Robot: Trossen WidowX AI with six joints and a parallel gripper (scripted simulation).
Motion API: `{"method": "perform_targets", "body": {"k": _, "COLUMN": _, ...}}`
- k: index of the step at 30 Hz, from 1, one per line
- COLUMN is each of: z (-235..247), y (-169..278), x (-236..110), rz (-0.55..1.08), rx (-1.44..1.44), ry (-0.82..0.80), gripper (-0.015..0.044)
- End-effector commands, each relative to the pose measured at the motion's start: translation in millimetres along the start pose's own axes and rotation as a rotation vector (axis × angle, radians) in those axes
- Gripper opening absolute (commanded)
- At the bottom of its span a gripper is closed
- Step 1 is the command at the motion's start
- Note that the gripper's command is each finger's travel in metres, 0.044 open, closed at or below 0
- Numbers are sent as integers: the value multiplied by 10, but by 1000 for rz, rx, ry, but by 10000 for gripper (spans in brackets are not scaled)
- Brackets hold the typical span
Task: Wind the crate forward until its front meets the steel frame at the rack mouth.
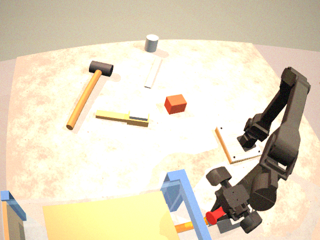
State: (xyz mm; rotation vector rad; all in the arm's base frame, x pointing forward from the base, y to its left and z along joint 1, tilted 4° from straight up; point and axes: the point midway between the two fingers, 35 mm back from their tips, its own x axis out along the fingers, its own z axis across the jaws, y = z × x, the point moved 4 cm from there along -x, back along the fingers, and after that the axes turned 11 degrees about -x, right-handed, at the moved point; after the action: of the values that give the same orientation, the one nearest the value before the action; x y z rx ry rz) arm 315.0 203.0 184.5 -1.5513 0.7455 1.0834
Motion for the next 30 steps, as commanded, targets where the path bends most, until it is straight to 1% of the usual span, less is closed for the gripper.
{"method": "perform_targets", "body": {"k": 1, "z": 174, "y": -17, "x": 21, "rz": 1, "rx": -8, "ry": -33, "gripper": 0}}
{"method": "perform_targets", "body": {"k": 30, "z": 628, "y": 8, "x": -49, "rz": 2, "rx": -7, "ry": -37, "gripper": 0}}
